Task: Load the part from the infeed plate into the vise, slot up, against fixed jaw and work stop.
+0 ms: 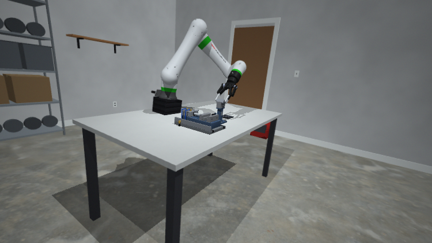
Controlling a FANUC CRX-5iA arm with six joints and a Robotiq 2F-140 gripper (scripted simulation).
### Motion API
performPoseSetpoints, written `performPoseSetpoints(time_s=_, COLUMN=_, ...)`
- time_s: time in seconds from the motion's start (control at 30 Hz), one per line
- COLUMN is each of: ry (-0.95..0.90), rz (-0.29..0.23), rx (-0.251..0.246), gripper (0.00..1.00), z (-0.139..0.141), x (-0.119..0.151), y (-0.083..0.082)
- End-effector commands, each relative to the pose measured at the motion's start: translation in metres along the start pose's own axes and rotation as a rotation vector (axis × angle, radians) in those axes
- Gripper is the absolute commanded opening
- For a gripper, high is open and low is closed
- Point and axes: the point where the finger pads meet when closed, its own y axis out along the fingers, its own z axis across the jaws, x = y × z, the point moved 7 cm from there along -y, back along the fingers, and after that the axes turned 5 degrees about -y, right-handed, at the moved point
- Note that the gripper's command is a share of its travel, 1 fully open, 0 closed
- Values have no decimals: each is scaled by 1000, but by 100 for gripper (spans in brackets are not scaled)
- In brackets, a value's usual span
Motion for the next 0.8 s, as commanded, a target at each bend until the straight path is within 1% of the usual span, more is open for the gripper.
performPoseSetpoints(time_s=0.0, ry=0, rz=0, rx=0, gripper=51, z=0, x=0, y=0)
performPoseSetpoints(time_s=0.77, ry=0, rz=0, rx=0, gripper=51, z=0, x=2, y=2)
